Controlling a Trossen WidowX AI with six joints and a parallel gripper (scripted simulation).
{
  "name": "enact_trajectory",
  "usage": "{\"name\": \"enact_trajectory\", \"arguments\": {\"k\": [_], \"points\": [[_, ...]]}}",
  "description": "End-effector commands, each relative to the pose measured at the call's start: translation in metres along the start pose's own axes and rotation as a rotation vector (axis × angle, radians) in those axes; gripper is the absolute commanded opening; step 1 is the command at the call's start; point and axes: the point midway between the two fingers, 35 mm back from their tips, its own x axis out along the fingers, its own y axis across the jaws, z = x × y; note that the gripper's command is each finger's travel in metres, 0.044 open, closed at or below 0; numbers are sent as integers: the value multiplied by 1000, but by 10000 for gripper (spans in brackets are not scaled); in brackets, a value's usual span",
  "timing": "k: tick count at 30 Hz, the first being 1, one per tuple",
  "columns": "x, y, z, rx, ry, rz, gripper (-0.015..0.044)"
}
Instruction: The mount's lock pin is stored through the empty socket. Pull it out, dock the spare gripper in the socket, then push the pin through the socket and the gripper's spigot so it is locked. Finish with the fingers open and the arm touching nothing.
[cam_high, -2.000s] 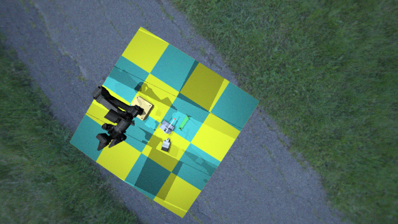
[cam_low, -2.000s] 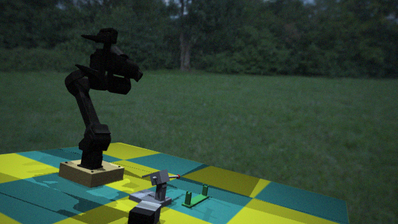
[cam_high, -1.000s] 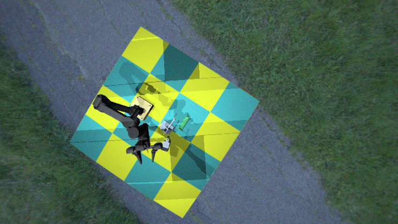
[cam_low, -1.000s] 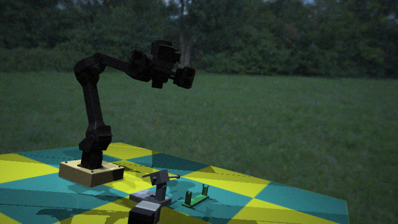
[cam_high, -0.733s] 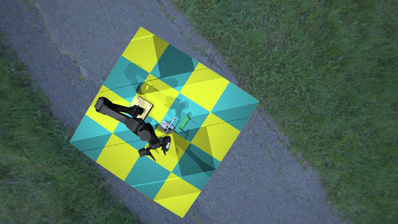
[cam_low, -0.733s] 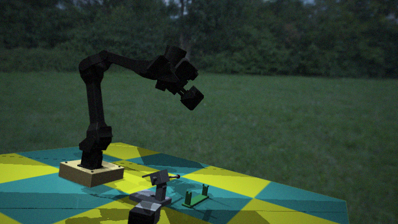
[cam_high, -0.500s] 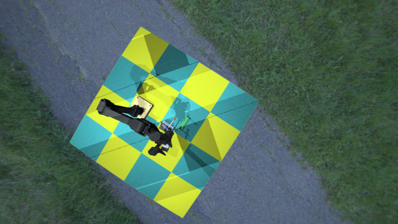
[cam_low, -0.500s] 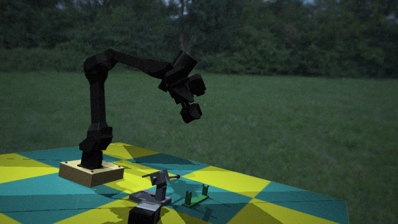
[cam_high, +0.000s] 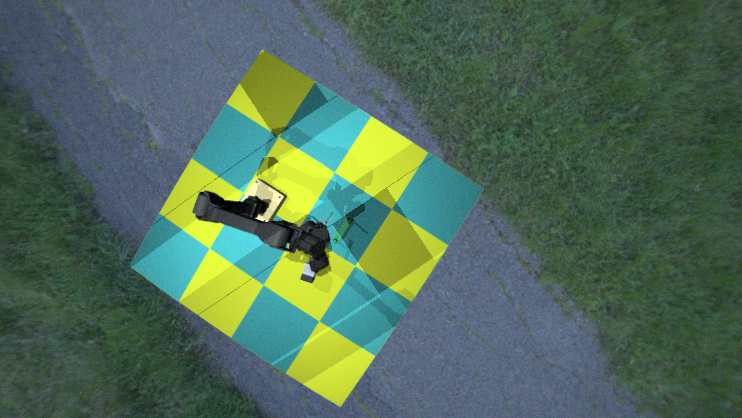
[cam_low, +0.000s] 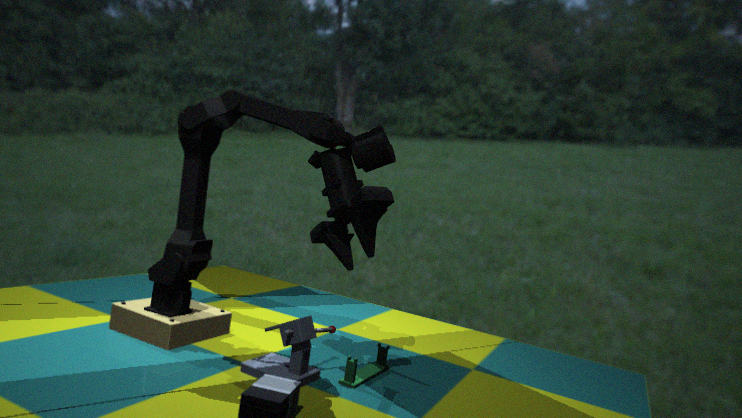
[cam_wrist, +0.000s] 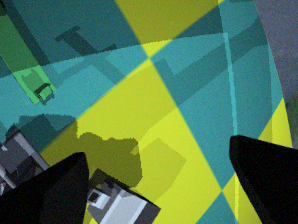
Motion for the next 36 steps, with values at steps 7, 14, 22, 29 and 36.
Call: {"name": "enact_trajectory", "arguments": {"k": [7,14,22,29,36], "points": [[-11,87,16,-454,-47,546,300],[-11,87,16,-454,-47,546,300],[7,96,15,-451,-47,548,300],[51,120,4,-445,-47,553,300],[56,123,5,-445,-47,553,300]]}}
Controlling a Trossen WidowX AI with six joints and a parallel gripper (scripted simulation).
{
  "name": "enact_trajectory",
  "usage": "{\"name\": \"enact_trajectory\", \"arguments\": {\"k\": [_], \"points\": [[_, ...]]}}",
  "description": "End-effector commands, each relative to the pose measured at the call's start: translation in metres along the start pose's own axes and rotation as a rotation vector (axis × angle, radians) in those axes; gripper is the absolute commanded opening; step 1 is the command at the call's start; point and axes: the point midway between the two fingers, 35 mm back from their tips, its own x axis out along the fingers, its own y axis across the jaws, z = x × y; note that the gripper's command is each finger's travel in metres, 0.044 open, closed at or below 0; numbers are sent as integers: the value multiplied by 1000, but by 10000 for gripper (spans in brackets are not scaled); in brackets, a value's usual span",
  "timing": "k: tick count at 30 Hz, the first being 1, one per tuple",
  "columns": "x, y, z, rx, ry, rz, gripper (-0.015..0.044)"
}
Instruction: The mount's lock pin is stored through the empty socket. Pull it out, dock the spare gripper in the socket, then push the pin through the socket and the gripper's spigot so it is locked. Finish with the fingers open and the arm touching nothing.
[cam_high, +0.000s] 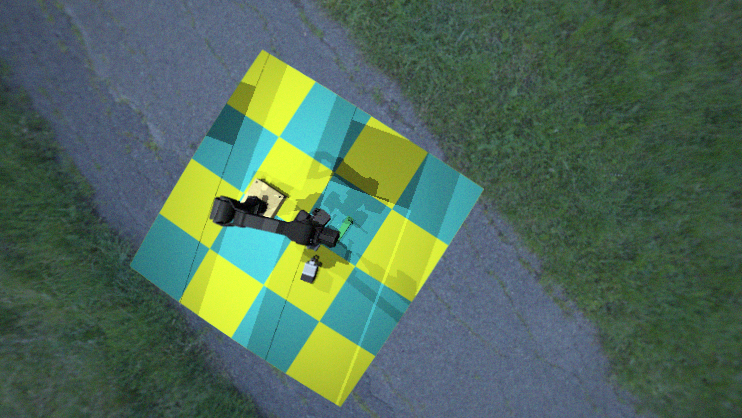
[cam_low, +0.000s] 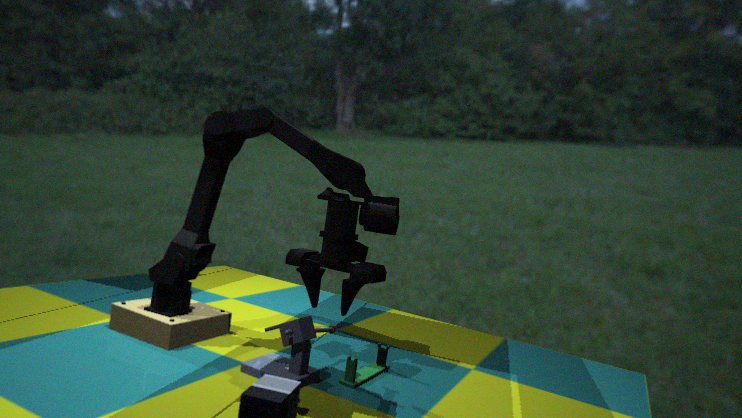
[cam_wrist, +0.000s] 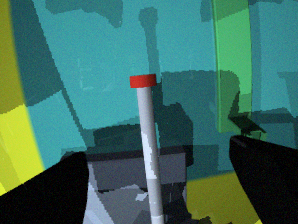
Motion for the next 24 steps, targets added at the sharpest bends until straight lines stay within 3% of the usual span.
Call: {"name": "enact_trajectory", "arguments": {"k": [1,24], "points": [[10,2,0,-4,-4,10,300],[48,1,2,-4,-4,10,300]]}}
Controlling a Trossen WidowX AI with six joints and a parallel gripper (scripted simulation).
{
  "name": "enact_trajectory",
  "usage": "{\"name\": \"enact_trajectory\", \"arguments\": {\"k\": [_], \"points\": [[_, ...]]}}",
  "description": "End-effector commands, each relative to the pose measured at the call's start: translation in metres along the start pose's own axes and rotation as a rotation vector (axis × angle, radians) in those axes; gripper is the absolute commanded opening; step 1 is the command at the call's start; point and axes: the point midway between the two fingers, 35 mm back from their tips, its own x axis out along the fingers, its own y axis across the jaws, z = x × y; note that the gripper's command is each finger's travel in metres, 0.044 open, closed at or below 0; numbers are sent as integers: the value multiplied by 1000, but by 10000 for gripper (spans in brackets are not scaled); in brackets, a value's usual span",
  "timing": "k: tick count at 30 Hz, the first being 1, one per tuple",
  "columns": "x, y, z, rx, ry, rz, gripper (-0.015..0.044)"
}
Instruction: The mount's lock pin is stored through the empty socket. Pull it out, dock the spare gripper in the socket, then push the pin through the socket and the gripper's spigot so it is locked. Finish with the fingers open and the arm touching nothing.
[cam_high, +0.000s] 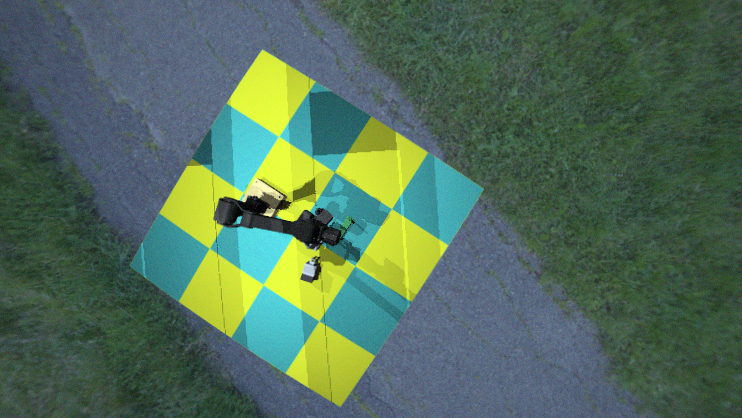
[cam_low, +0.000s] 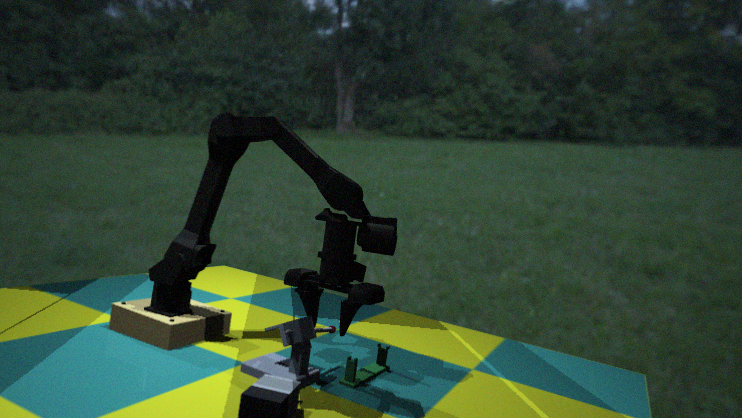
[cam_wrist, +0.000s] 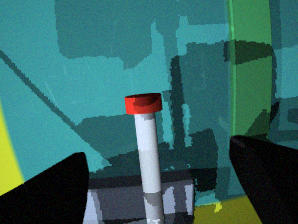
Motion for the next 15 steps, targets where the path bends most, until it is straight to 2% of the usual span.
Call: {"name": "enact_trajectory", "arguments": {"k": [1,15], "points": [[12,3,0,2,-1,17,300],[25,4,1,2,-1,17,300]]}}
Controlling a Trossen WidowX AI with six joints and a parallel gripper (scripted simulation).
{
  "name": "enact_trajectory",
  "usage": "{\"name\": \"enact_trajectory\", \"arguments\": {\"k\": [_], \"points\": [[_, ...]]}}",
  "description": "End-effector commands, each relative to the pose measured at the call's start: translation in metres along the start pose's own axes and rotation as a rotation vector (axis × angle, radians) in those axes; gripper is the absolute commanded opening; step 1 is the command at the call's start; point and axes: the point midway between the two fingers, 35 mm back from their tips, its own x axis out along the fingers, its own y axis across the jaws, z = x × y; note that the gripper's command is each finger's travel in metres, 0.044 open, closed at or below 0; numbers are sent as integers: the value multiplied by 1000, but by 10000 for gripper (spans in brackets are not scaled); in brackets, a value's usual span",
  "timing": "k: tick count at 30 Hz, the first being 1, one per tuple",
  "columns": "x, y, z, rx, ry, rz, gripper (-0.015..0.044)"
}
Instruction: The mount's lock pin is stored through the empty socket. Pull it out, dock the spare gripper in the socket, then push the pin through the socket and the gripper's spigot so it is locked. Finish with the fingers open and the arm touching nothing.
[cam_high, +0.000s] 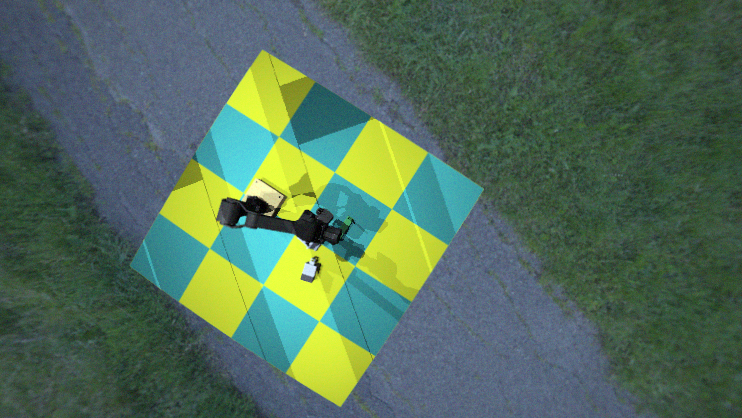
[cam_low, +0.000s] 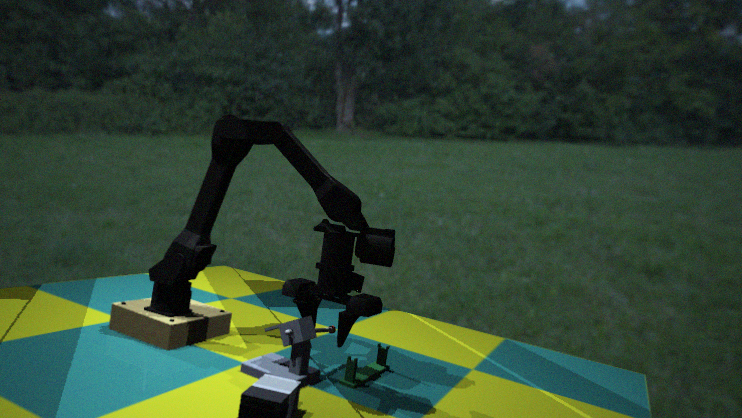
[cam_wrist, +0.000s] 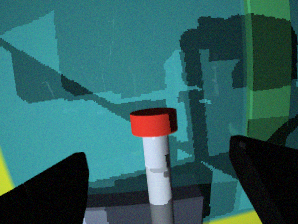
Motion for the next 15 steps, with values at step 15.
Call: {"name": "enact_trajectory", "arguments": {"k": [15], "points": [[5,3,0,4,-2,12,142]]}}
